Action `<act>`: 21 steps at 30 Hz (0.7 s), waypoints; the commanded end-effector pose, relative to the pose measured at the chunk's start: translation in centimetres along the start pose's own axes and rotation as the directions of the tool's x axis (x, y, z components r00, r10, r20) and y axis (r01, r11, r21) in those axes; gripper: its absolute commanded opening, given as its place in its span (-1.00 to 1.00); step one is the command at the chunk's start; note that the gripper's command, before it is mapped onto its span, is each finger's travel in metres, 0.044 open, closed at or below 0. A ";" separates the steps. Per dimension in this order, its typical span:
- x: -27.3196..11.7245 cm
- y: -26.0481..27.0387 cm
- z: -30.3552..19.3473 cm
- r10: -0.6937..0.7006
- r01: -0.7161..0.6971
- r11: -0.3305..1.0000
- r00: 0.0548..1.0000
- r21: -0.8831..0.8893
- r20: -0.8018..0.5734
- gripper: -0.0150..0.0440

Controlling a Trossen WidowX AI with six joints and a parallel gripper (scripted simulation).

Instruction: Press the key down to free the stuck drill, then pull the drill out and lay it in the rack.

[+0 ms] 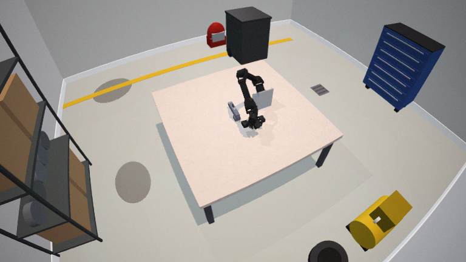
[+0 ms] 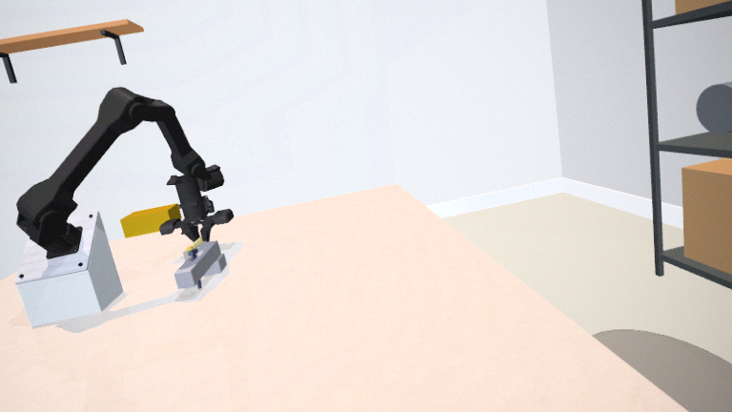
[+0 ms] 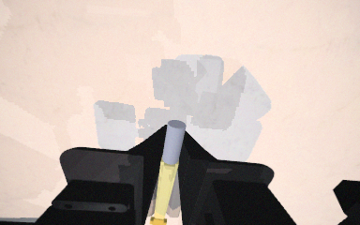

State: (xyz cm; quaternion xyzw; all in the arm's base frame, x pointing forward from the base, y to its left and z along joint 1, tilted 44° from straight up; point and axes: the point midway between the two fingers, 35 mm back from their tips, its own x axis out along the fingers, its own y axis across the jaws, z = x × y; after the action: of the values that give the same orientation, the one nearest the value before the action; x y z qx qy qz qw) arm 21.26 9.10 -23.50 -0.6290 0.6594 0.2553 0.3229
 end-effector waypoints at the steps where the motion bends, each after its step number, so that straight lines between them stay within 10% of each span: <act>1: 0.5 0.1 -0.6 0.006 -0.006 1.000 1.000 -0.001 -0.018 -0.49; 15: 0.5 0.1 -0.6 0.006 -0.006 1.000 1.000 -0.001 -0.018 -0.49; 21: 0.0 0.0 0.0 0.000 0.000 1.000 1.000 0.000 0.000 0.04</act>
State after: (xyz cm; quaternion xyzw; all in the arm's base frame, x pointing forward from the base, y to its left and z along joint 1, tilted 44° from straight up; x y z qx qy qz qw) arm 21.29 9.14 -23.55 -0.6282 0.6592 0.2559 0.3247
